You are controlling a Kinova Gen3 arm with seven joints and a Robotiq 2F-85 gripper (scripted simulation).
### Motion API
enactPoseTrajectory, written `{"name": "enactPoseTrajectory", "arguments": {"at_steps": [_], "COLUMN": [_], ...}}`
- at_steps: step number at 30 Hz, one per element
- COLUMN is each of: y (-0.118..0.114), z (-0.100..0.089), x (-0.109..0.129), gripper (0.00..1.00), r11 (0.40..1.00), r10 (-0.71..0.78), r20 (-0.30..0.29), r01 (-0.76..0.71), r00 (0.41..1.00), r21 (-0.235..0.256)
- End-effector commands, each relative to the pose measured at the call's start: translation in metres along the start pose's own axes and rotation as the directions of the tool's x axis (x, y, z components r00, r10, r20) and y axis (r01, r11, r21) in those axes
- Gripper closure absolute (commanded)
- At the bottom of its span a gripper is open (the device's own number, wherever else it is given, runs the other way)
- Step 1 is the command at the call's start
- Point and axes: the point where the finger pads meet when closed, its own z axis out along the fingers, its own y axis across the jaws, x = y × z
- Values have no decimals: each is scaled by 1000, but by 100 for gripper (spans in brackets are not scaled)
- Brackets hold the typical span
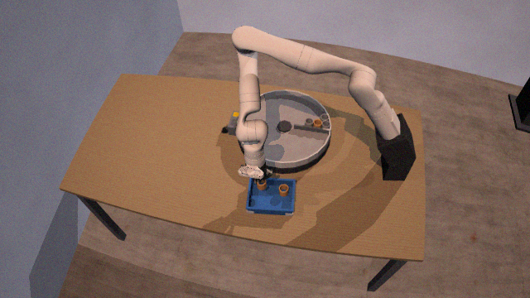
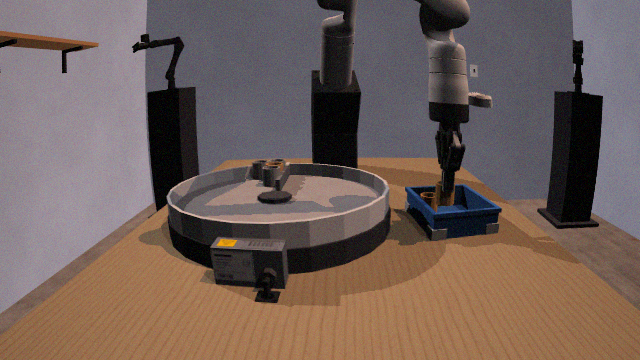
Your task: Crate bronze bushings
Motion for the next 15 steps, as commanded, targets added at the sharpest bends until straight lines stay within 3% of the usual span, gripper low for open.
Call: {"name": "enactPoseTrajectory", "arguments": {"at_steps": [1,15], "y": [0,0], "z": [0,8], "x": [1,1], "gripper": [100,100], "r11": [1000,1000], "r10": [-1,-1], "r20": [-1,-1], "r01": [1,1], "r00": [1000,1000], "r21": [-1,-1]}}
